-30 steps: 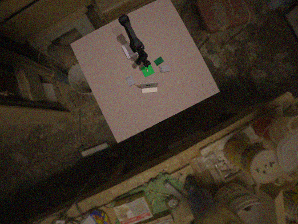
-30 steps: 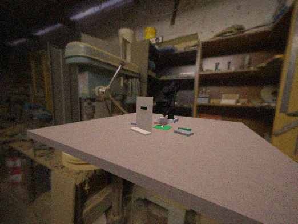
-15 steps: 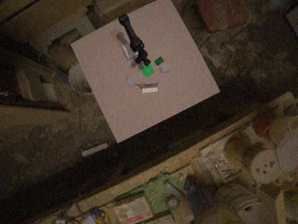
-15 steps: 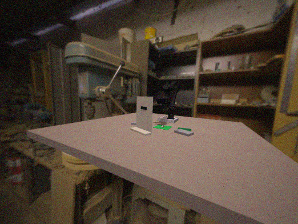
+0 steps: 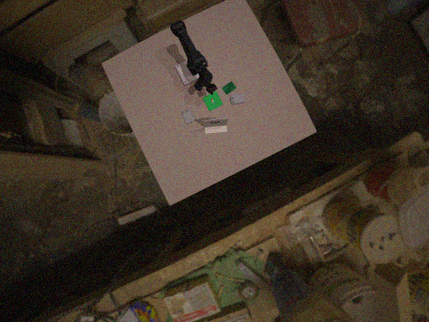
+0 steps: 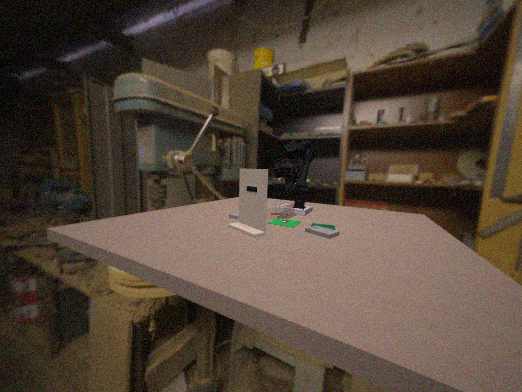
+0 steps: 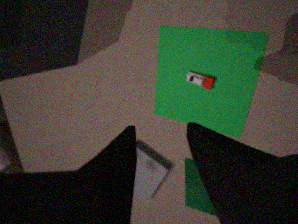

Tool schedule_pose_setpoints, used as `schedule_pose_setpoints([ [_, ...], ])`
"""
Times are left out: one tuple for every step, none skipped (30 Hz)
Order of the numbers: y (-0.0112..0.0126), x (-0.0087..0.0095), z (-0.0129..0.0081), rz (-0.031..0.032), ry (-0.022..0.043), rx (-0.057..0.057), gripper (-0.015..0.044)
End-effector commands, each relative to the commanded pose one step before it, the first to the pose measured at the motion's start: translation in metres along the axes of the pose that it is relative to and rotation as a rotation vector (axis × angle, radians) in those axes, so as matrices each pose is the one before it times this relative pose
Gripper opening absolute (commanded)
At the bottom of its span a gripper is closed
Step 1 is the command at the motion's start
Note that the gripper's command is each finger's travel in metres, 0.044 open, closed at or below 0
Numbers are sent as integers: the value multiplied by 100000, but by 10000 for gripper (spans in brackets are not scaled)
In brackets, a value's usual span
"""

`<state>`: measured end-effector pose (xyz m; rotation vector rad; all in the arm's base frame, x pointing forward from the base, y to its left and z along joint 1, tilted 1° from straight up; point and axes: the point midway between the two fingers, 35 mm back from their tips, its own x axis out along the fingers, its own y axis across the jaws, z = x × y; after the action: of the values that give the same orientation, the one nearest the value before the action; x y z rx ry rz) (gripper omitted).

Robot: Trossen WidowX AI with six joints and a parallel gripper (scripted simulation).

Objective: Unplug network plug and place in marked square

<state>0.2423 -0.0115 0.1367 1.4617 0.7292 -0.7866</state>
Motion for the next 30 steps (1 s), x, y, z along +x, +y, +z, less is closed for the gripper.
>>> schedule_pose_setpoints([
  [1103,-1104,-12,915,146,-93,156],
  [188,-233,-1,36,10,-2,156],
  [186,-235,-1,36,10,-2,156],
  [183,-236,-1,36,10,-2,156],
  [181,-237,-1,35,10,-2,156],
  [178,-239,-1,35,10,-2,156],
  [175,-240,-1,35,10,-2,156],
  [173,-241,-1,34,10,-2,156],
  [170,-242,-1,34,10,-2,156],
  [167,-243,-1,34,10,-2,156],
  [165,-245,-1,33,10,-2,156],
  [162,-246,-1,33,10,-2,156],
  [160,-247,-1,33,10,-2,156],
  [157,-248,-1,32,10,-2,156],
  [154,-249,-1,32,10,-2,156],
  [152,-250,-1,32,10,-2,156],
  [149,-251,-2,31,10,-2,156],
  [146,-252,-2,31,10,-3,156],
  [144,-253,-2,31,10,-3,156],
  [141,-254,-2,30,10,-3,156],
  [138,-255,-2,30,10,-3,156],
  [135,-256,-2,30,10,-3,156],
  [133,-257,-2,30,10,-3,156],
  [130,-258,-2,29,10,-3,156],
  [127,-258,-2,29,10,-3,156],
  [124,-259,-2,29,10,-3,156],
  [99,-211,-2,23,8,-2,156],
  [59,-127,-1,14,5,-1,156],
  [19,-42,0,5,2,0,156],
  [0,0,0,0,0,0,156],
])
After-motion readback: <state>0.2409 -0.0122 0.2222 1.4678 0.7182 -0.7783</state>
